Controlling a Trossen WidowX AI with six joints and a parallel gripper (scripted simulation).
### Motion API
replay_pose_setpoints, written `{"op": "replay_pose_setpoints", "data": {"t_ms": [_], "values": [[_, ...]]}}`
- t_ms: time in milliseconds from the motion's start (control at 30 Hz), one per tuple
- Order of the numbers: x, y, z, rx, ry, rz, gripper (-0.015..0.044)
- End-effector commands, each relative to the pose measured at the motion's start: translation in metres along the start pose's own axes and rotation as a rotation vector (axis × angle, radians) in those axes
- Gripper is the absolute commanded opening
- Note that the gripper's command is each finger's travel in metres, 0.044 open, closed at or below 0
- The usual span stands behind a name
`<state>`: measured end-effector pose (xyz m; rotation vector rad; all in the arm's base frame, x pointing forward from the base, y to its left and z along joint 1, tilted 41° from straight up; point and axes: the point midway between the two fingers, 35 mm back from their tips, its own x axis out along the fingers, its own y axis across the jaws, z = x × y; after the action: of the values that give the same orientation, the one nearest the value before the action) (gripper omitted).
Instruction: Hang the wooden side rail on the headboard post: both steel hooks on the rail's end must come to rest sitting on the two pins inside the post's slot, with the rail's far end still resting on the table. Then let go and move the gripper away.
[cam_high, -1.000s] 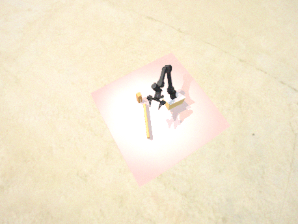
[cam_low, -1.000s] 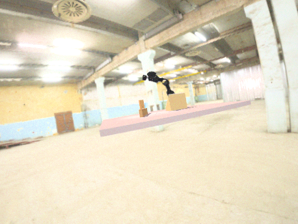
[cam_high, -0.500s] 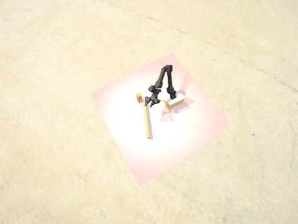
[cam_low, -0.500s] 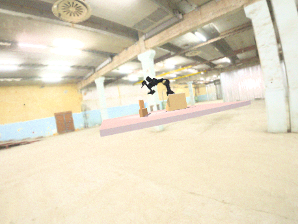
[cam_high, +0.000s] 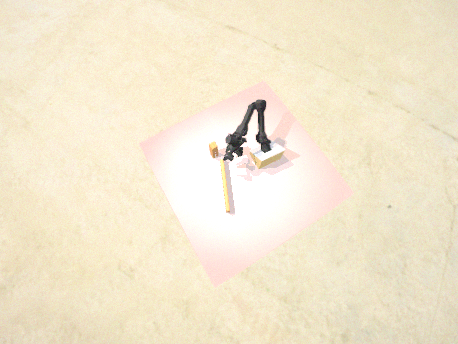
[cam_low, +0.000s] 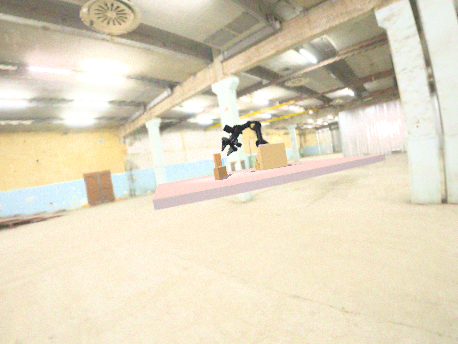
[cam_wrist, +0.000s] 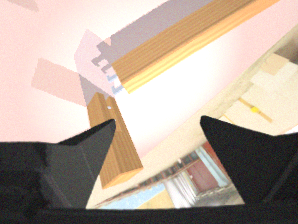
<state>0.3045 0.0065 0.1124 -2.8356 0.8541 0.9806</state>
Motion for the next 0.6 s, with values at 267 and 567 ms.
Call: {"op": "replay_pose_setpoints", "data": {"t_ms": [267, 567], "values": [[0.0074, 0.0583, 0.0025, -0.438, -0.025, 0.274, 0.044], [0.0074, 0.0583, 0.0025, -0.438, -0.025, 0.274, 0.044]]}}
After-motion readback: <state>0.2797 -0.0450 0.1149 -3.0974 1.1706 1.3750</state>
